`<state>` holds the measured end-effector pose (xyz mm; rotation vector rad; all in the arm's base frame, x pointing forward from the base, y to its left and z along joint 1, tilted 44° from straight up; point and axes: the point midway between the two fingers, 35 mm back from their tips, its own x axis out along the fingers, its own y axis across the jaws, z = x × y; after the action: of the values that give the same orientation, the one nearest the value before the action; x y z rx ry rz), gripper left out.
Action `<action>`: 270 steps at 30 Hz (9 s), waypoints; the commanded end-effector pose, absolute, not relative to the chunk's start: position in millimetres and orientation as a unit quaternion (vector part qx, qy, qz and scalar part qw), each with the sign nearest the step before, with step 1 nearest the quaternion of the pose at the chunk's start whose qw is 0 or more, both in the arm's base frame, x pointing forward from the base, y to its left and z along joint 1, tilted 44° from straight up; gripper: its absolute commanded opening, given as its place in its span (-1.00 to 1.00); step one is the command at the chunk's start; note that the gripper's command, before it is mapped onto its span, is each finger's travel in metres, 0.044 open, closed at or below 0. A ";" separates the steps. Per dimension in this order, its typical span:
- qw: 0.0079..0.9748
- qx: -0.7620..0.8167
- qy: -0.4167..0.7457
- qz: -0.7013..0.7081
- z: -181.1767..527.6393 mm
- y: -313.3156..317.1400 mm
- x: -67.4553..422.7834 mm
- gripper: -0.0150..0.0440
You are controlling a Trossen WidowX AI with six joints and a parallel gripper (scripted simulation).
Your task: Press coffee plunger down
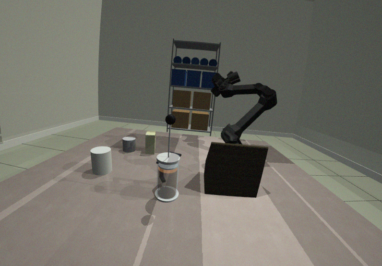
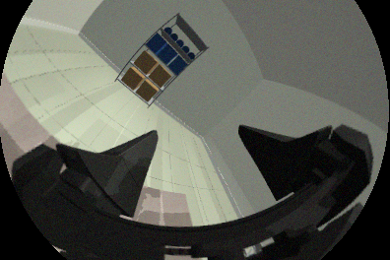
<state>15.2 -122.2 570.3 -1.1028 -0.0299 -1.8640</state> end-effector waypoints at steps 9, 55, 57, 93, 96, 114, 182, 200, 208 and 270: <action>0.685 -0.466 -0.055 -0.558 534.5 -119.5 171.9 1.00; 0.839 -0.425 0.291 0.178 111.9 277.1 162.8 1.00; 0.839 -0.425 0.291 0.178 102.2 268.3 164.4 1.00; 0.839 -0.424 0.290 0.179 50.7 243.2 196.6 1.00; 0.839 -0.424 0.290 0.179 50.7 243.2 196.6 0.73; 0.839 -0.424 0.290 0.179 50.7 243.2 196.6 -0.07; 0.839 -0.425 0.289 0.179 -28.1 192.0 226.8 -0.07; 0.839 -0.425 0.288 0.178 -29.7 197.5 231.5 -0.07; 0.839 -0.425 0.288 0.178 -30.3 198.9 232.3 -0.07; 0.841 -0.424 0.289 0.175 45.4 232.6 194.8 1.00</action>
<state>195.6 232.6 43.0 -0.9001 0.6129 0.3746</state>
